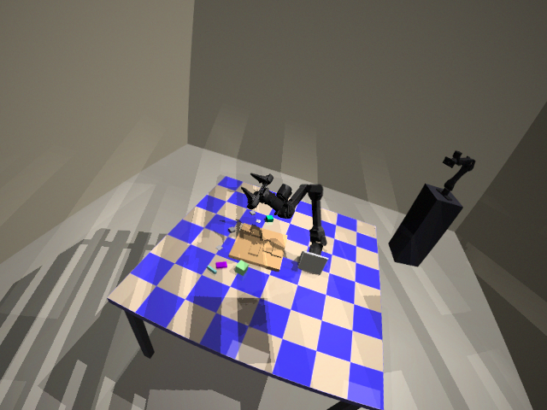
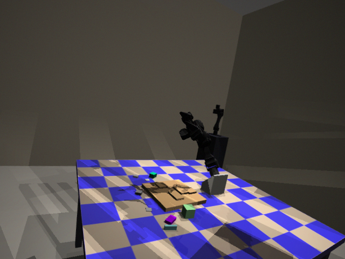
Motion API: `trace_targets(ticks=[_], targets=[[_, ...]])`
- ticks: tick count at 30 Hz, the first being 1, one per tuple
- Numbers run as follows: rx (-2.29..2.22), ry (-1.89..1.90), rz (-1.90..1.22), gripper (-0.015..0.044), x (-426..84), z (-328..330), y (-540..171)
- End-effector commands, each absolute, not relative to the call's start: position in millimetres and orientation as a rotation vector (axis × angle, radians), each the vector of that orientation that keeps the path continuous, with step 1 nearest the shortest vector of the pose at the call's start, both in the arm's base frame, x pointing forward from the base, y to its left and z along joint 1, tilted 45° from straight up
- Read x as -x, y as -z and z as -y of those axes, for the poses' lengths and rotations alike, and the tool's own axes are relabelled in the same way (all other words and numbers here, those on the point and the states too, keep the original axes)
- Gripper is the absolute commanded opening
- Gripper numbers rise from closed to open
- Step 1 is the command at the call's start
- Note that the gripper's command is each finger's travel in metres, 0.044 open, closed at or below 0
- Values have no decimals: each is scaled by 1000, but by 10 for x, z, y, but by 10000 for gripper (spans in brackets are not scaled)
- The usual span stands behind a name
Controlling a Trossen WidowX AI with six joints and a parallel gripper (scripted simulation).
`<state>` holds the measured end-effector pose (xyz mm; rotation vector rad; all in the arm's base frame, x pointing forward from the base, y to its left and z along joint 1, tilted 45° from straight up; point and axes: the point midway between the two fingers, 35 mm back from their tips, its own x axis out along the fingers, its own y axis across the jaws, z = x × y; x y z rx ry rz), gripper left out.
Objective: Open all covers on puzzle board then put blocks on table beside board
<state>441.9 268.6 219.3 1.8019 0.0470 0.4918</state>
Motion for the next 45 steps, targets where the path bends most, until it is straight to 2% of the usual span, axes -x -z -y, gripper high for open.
trace_targets(ticks=[1,15,30,45], targets=[[-1799,-489,-47,374,-4423,-2683,-2189],[-1513,-189,-79,6,-4769,-2268,-1811],[-1149,119,-175,0,-4961,-1668,-1392],[-776,377,-340,0,-4909,-996,-1039]])
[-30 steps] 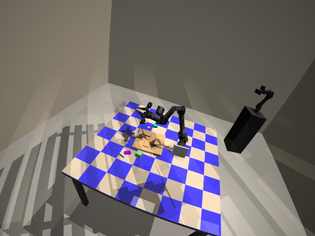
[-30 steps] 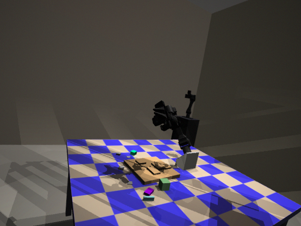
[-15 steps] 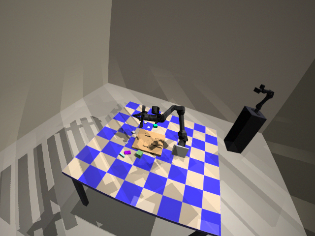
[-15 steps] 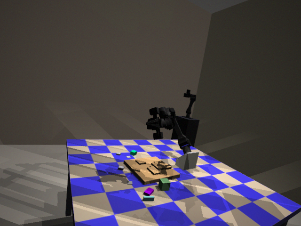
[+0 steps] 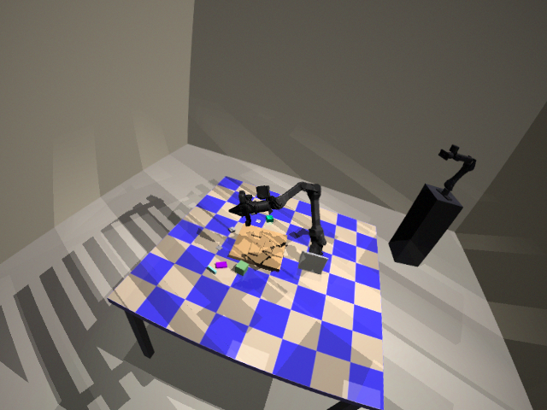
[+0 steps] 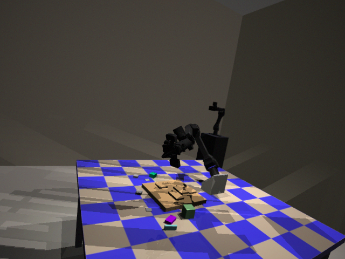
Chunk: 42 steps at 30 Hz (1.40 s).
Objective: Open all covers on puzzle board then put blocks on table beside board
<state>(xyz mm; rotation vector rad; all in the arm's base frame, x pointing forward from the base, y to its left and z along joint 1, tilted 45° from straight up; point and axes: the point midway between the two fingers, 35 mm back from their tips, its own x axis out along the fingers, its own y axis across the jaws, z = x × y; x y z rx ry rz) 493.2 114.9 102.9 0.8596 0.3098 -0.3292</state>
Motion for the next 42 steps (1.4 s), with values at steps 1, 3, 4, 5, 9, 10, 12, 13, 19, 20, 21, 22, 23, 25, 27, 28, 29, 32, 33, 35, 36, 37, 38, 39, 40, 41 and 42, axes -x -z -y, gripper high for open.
trace_targets(ticks=[1,3,4,5,9,10,12,13,19,20,21,22,23,25,27,28,29,32,33,35,36,37,38,39,40,41,42], targets=[[-751,392,-353,0,-4897,-950,-1019],[-701,421,-381,0,-4870,-859,-981],[-676,436,-395,0,-4855,-813,-963],[-651,450,-409,0,-4839,-767,-945],[-552,503,-470,0,-4765,-586,-879],[-528,516,-486,0,-4744,-541,-865],[-478,540,-519,0,-4700,-451,-837],[-454,552,-536,0,-4677,-407,-824],[-308,616,-642,0,-4518,-145,-760],[-284,625,-661,0,-4488,-102,-752],[-260,634,-680,0,-4458,-60,-744],[-236,643,-699,0,-4428,-18,-738],[-212,652,-718,0,-4396,23,-732],[-164,668,-758,0,-4331,105,-722],[-127,677,-794,0,-4272,166,-719],[-109,681,-813,0,-4243,196,-718],[-91,685,-831,0,-4213,226,-718],[-36,696,-887,0,-4119,317,-719],[-17,700,-906,0,-4087,347,-720],[20,706,-944,0,-4021,408,-724],[42,711,-965,0,-3984,444,-726],[65,715,-986,0,-3946,481,-728],[87,719,-1008,0,-3907,517,-731],[110,723,-1030,0,-3868,553,-735],[132,726,-1052,0,-3829,588,-740],[154,728,-1075,0,-3789,622,-745],[176,731,-1098,0,-3749,656,-751]])
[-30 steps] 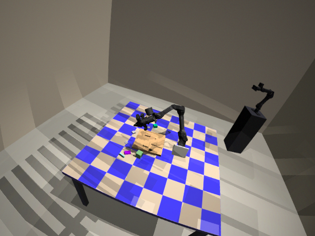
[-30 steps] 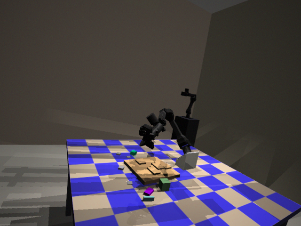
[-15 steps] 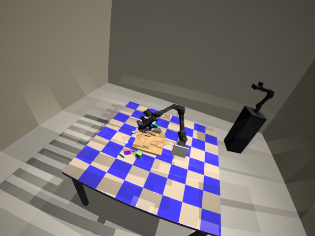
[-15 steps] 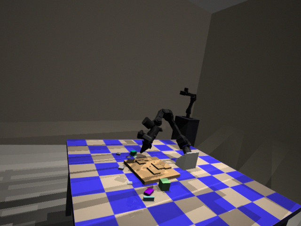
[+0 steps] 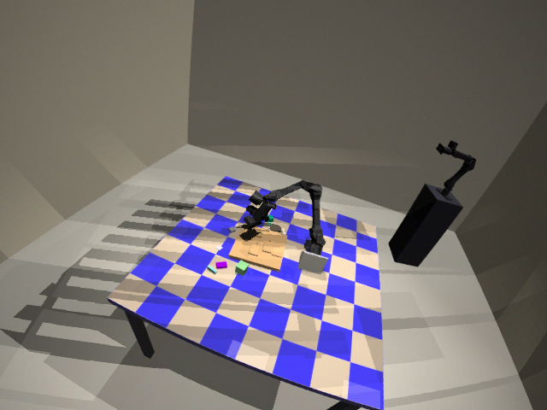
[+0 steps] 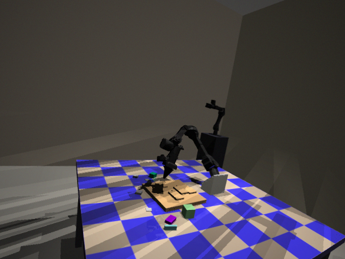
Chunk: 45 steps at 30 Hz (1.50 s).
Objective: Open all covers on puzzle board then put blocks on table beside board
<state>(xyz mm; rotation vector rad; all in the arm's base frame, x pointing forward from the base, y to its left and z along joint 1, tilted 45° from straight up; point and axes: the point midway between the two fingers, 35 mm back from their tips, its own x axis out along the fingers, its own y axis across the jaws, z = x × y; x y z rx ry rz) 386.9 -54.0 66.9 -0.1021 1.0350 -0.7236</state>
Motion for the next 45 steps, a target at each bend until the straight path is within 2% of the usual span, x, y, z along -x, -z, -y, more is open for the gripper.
trace_targets(ticks=[1,18,45], targets=[[197,732,-1120,0,-3709,690,-758],[531,696,-1518,0,-3021,1160,-972],[534,695,-1523,0,-3014,1164,-975]])
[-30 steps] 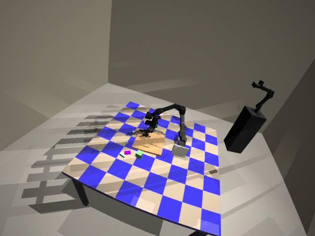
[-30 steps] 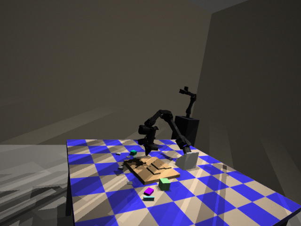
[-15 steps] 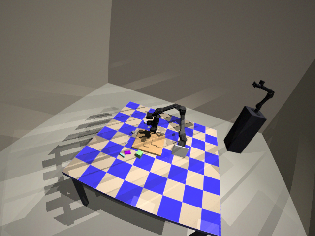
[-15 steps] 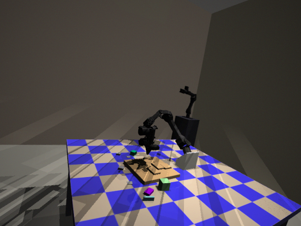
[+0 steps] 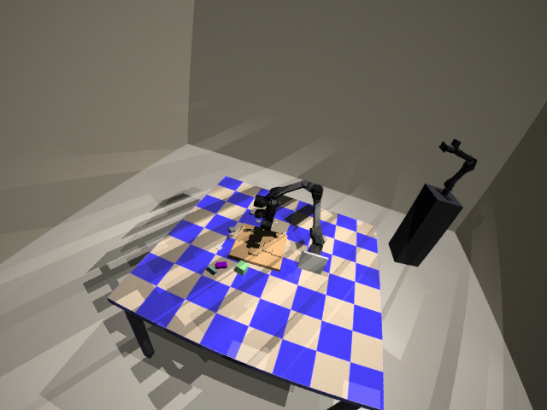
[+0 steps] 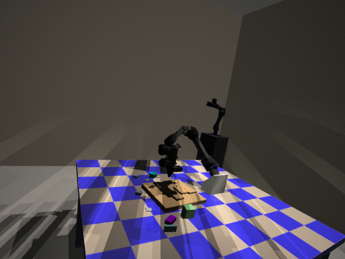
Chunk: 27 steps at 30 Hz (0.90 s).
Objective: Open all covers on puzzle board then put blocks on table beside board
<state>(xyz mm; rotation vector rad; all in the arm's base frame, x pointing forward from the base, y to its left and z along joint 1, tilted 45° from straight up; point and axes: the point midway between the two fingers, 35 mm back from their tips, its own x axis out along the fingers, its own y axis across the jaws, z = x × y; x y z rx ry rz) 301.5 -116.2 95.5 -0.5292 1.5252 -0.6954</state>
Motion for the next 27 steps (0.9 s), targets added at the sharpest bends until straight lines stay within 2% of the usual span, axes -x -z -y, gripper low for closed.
trace_targets(ticks=[1,27], targets=[[534,695,-1523,0,-3014,1164,-975],[533,694,-1522,0,-3013,1295,-846]])
